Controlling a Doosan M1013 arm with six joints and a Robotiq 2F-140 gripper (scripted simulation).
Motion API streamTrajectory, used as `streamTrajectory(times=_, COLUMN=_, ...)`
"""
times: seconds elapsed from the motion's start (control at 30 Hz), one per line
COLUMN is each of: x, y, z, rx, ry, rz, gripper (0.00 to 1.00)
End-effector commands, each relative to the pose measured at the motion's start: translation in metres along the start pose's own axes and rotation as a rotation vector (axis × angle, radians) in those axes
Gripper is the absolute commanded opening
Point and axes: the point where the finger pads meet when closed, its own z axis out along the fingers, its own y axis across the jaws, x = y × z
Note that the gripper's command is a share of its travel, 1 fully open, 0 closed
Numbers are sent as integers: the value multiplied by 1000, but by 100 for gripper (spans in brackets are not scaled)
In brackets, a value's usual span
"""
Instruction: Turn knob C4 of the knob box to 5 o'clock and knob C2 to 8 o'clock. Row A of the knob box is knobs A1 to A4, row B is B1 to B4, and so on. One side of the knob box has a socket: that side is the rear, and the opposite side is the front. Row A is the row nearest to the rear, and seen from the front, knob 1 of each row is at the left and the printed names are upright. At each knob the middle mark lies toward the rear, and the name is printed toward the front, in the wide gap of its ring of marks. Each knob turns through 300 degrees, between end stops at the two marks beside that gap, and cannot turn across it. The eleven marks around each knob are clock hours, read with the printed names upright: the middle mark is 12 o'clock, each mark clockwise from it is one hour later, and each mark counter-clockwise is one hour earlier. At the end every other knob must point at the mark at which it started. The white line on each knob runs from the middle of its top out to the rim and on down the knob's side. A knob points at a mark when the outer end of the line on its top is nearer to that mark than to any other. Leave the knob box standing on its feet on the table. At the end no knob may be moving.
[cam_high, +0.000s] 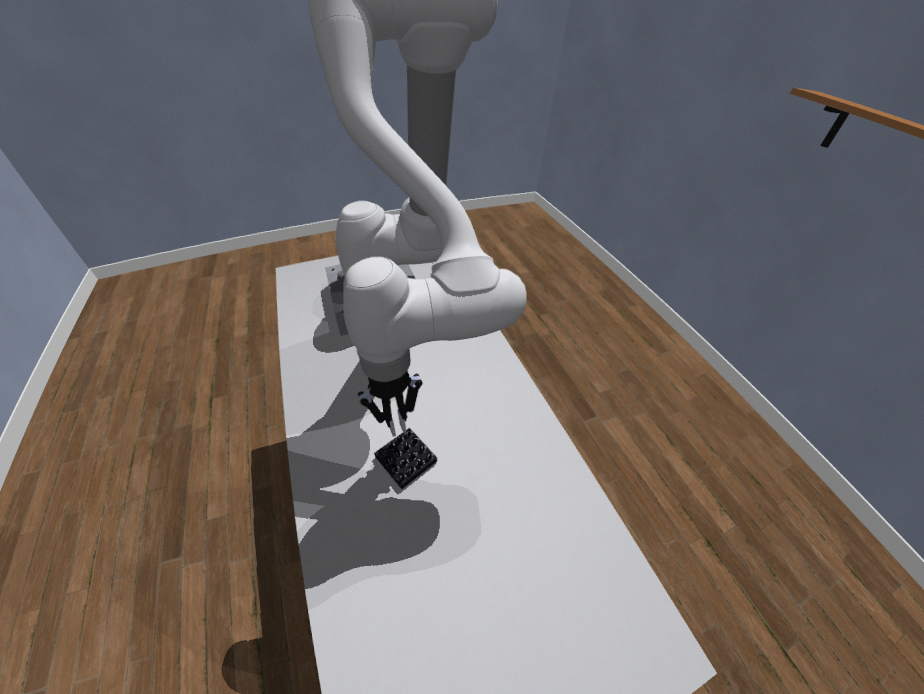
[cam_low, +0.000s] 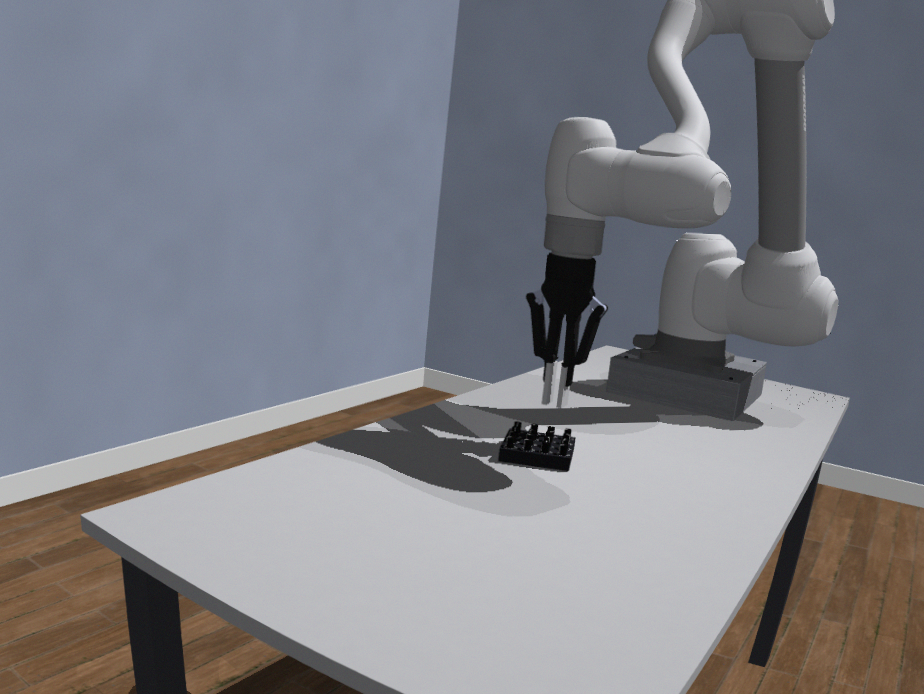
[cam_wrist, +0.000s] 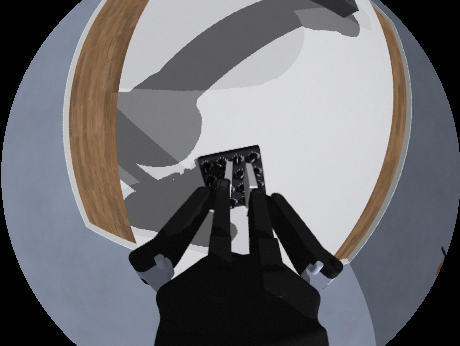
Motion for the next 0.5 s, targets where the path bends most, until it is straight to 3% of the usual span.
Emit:
streamTrajectory(times=0.0, x=0, y=0, z=4, rx=0, ry=0, rz=0, gripper=12)
streamTrajectory(times=0.47, x=0, y=0, z=20, rx=0, ry=0, rz=0, gripper=12)
